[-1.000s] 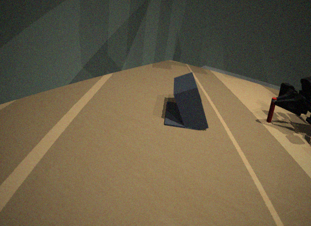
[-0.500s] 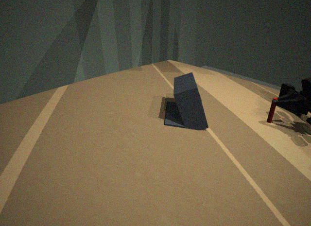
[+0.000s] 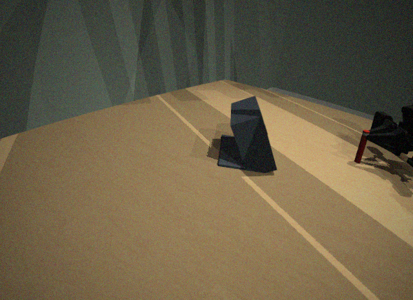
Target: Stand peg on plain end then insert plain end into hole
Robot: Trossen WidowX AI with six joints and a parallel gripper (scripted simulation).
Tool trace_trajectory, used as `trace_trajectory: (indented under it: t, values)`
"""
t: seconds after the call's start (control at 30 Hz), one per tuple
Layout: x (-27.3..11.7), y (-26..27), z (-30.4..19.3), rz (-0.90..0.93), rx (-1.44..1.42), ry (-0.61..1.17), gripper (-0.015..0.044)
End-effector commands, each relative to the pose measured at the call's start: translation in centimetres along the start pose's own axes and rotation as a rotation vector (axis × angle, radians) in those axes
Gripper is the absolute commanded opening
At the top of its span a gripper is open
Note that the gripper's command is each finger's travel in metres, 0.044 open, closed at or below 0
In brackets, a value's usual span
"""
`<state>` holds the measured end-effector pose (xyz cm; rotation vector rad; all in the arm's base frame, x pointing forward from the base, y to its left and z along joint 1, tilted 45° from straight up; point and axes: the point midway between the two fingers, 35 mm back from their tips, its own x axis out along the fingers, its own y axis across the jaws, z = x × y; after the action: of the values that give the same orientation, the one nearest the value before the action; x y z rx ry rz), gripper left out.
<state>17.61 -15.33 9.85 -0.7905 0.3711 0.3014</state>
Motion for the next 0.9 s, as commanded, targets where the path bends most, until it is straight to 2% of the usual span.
trace_trajectory:
  t: [0.0, 0.43, 0.47, 0.57, 0.87]
  values:
    - [-0.11, 0.0, -0.24, 0.0, 0.0, 0.001, 0.0051]
    - [-0.26, 0.06, -0.37, -0.003, -0.004, -0.027, 0.0051]
    - [-0.16, 0.07, -0.13, -0.003, -0.004, -0.03, 0.0056]
    - [-0.16, 0.07, -0.13, -0.004, -0.005, -0.031, 0.013]
    - [-0.16, 0.07, -0.13, -0.004, -0.005, -0.031, 0.013]
